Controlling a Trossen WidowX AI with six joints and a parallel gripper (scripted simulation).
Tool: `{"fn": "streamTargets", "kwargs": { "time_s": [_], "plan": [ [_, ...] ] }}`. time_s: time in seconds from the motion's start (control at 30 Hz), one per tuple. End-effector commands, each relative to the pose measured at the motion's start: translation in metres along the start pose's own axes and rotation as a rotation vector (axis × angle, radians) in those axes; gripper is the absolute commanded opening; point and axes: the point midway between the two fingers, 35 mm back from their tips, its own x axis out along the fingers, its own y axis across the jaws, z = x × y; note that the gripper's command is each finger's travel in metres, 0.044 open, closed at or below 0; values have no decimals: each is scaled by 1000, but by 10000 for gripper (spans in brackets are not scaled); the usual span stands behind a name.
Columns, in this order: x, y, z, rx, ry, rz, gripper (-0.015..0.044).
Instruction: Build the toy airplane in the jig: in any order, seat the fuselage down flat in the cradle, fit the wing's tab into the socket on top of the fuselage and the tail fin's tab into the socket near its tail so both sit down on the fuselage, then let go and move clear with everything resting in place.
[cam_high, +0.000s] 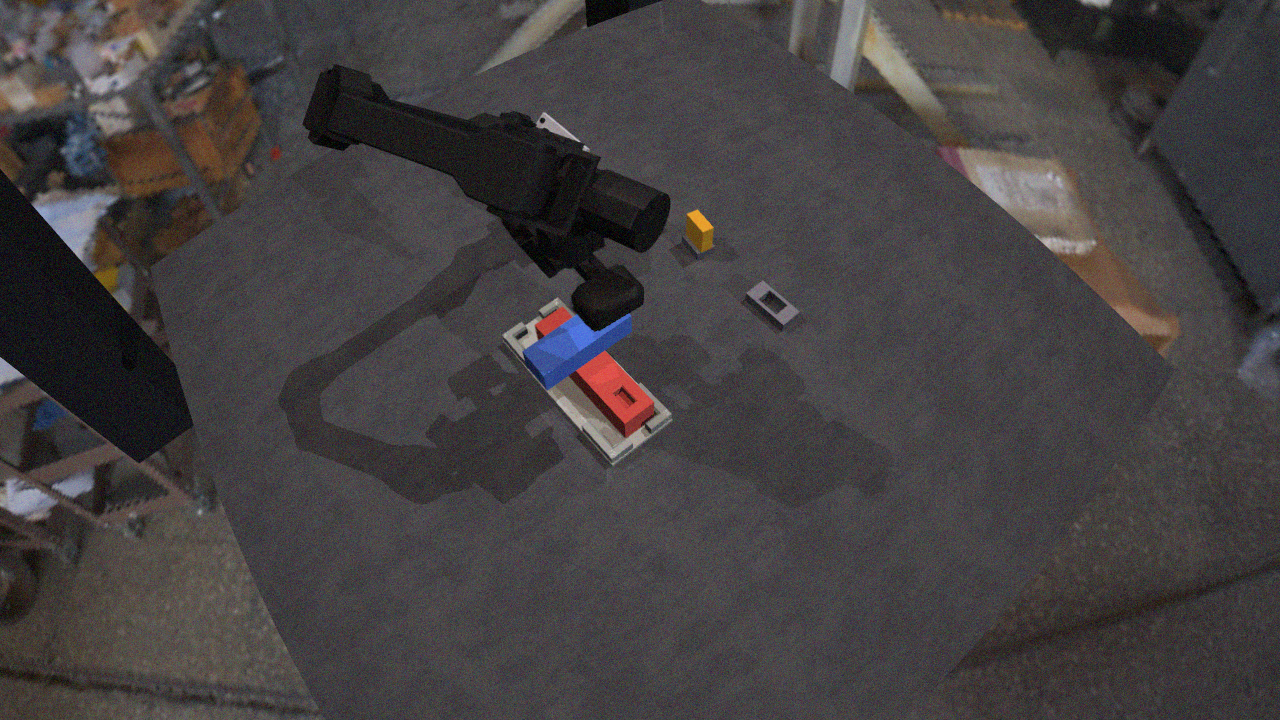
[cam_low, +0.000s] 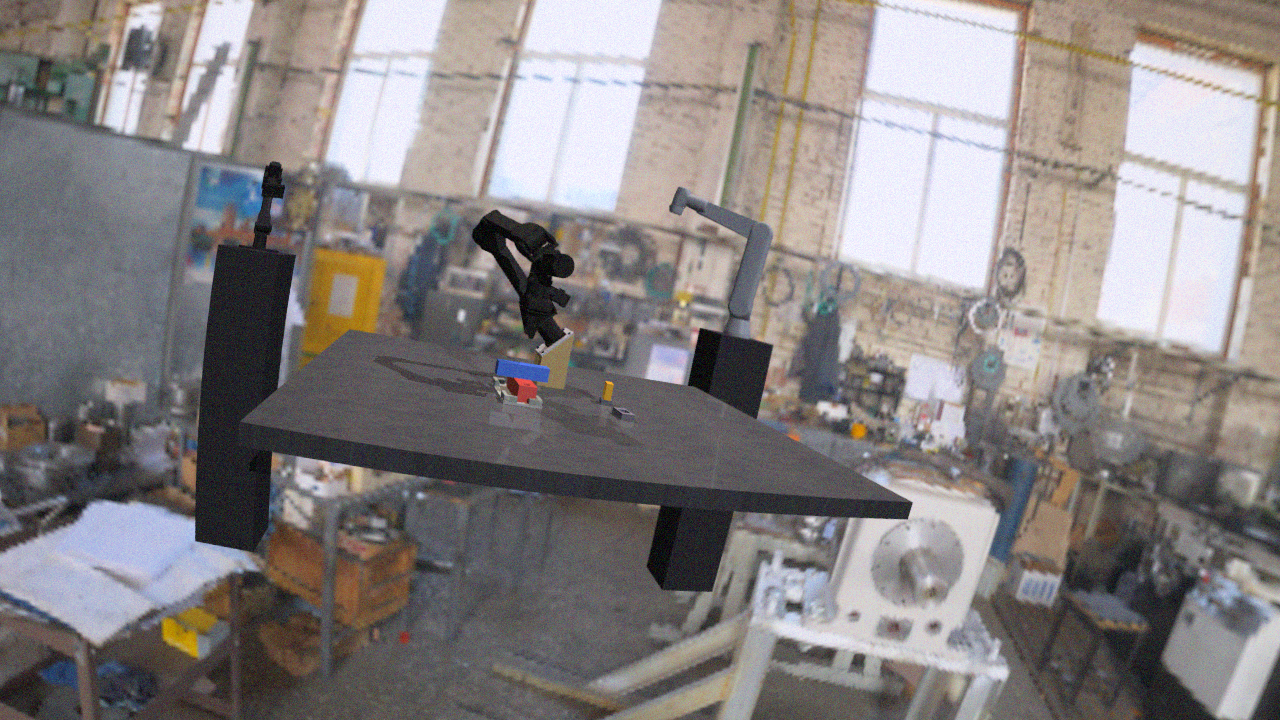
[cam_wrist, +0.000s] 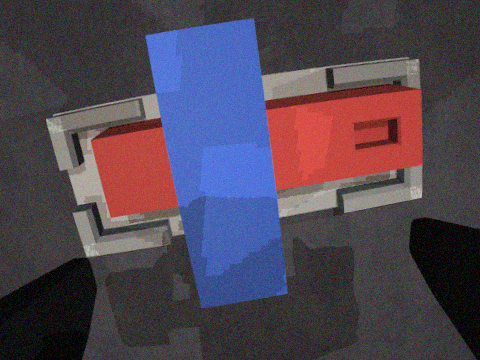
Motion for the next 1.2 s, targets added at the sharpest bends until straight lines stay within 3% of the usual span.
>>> {"fn": "streamTargets", "kwargs": {
  "time_s": [0.0, 0.53, 0.87, 1.17],
  "plan": [
    [0, 0, 1, 177, -3, 6, 440],
    [0, -1, 0, 1657, 2, 7, 440],
    [0, -2, 3, 1672, 0, 8, 440],
    [-10, 13, 154, 1658, -44, 50, 440]
  ]
}}
